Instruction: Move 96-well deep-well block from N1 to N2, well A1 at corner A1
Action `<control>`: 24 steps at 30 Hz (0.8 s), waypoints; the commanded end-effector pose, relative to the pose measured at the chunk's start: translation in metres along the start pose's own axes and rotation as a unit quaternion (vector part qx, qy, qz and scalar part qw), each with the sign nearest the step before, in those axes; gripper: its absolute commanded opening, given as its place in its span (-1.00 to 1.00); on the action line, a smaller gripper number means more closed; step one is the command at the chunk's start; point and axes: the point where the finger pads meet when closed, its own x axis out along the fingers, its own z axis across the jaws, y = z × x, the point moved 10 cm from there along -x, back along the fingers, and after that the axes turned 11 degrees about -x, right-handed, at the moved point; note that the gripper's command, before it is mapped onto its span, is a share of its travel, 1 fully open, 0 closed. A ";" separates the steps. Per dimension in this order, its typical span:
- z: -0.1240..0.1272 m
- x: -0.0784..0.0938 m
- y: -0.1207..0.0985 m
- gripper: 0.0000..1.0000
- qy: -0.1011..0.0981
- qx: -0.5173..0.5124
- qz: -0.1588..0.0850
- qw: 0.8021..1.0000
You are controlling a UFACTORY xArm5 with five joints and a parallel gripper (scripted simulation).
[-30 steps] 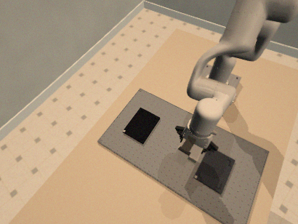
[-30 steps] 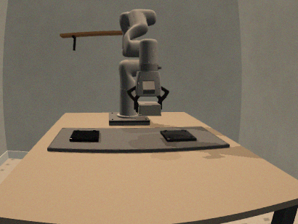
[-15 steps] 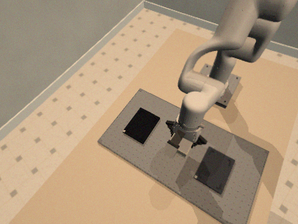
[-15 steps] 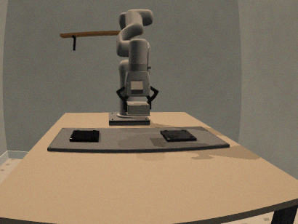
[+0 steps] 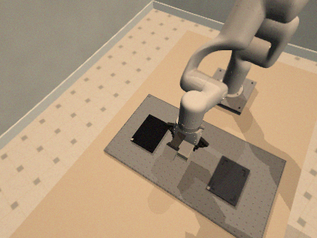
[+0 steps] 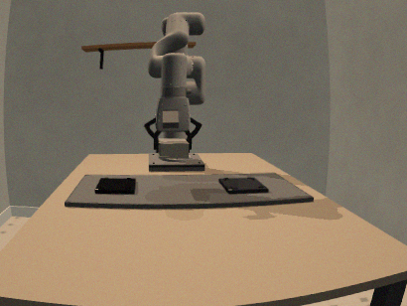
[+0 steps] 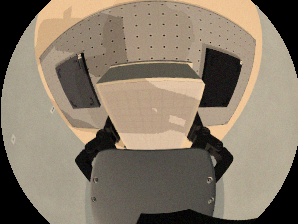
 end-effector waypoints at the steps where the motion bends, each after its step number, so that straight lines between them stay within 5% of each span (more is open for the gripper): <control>1: 0.011 -0.001 -0.001 -1.00 -0.001 0.000 0.002 1.000; 24: 0.078 -0.001 -0.017 -1.00 -0.004 0.000 0.000 1.000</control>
